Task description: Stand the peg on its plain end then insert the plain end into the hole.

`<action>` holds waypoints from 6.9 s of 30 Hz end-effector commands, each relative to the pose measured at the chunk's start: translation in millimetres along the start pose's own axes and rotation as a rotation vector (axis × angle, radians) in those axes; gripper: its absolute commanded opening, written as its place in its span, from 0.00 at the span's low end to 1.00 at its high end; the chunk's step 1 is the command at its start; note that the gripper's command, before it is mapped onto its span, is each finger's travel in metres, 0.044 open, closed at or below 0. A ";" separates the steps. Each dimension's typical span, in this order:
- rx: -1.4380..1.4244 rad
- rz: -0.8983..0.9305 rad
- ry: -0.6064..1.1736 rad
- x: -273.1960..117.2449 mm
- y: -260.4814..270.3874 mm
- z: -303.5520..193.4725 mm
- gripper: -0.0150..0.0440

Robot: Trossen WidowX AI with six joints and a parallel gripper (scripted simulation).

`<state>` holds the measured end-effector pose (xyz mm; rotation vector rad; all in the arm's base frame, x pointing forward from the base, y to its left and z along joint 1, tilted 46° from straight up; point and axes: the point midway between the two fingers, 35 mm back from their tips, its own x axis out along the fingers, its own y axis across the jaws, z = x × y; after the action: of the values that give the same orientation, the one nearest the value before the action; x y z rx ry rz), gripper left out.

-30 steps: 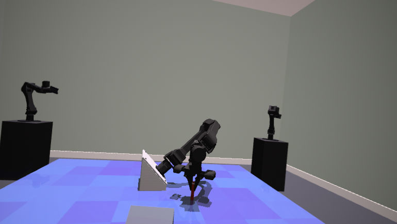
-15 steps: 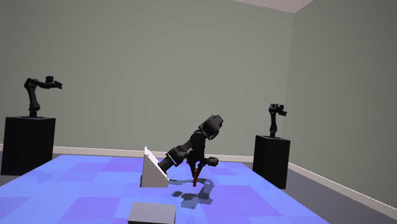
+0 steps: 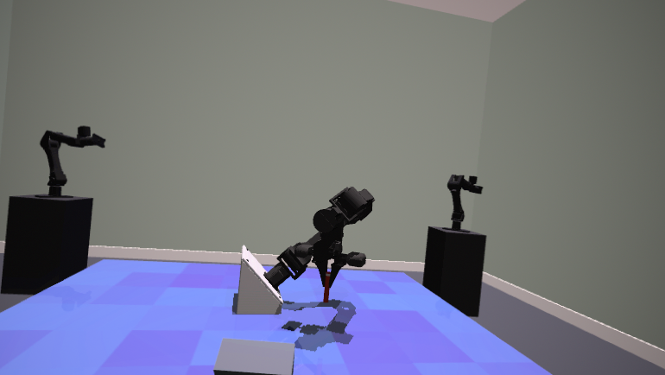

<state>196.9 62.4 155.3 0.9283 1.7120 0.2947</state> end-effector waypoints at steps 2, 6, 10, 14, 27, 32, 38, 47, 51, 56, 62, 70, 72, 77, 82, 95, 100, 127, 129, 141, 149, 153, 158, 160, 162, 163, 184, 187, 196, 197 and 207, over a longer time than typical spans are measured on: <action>0.018 0.001 -0.019 1.9 -3.3 7.6 0.25; 0.029 0.006 -0.041 3.6 -5.7 13.8 0.25; 0.040 0.011 -0.062 5.3 -7.9 19.9 0.25; 0.050 0.016 -0.083 6.8 -10.2 26.0 0.25; 0.086 0.036 -0.150 11.0 -17.3 45.1 0.25; 0.099 0.045 -0.176 12.4 -20.0 52.2 0.25; 0.115 0.056 -0.206 13.8 -23.1 60.5 0.25; 0.139 0.074 -0.251 15.5 -27.7 72.6 0.25; 0.149 0.083 -0.271 16.1 -29.7 77.8 0.25; 0.162 0.094 -0.296 16.7 -32.1 84.1 0.25; 0.178 0.109 -0.325 17.3 -34.9 91.5 0.25; 0.198 0.130 -0.363 17.6 -38.6 101.0 0.25; 0.203 0.135 -0.373 17.7 -39.5 103.3 0.25; 0.216 0.149 -0.396 17.7 -41.7 108.9 0.25; 0.228 0.163 -0.420 17.5 -43.9 114.3 0.25; 0.259 0.202 -0.478 16.5 -49.2 127.4 0.25; 0.271 0.219 -0.501 15.9 -51.1 132.1 0.25; 0.329 0.314 -0.614 10.4 -60.5 153.6 0.25; 0.333 0.321 -0.621 9.8 -61.2 154.9 0.25; 0.350 0.355 -0.656 8.0 -63.4 161.9 0.25; 0.358 0.368 -0.673 10.3 -62.7 171.2 0.25; 0.362 0.376 -0.681 11.5 -62.3 175.9 0.25; 0.366 0.386 -0.692 13.2 -61.6 181.5 0.25; 0.368 0.390 -0.696 13.9 -61.3 183.6 0.25; 0.370 0.394 -0.700 14.6 -61.1 185.7 0.25; 0.371 0.396 -0.702 14.9 -60.9 186.8 0.25; 0.388 0.446 -0.740 23.2 -57.7 205.9 0.25; 0.391 0.454 -0.745 24.6 -57.2 208.2 0.25; 0.387 0.466 -0.756 27.5 -56.3 212.5 0.25; 0.385 0.468 -0.758 27.9 -56.2 213.0 0.25; 0.374 0.477 -0.769 31.3 -55.9 216.2 0.25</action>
<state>366.6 -7.6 26.1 1.4843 0.8266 -0.0757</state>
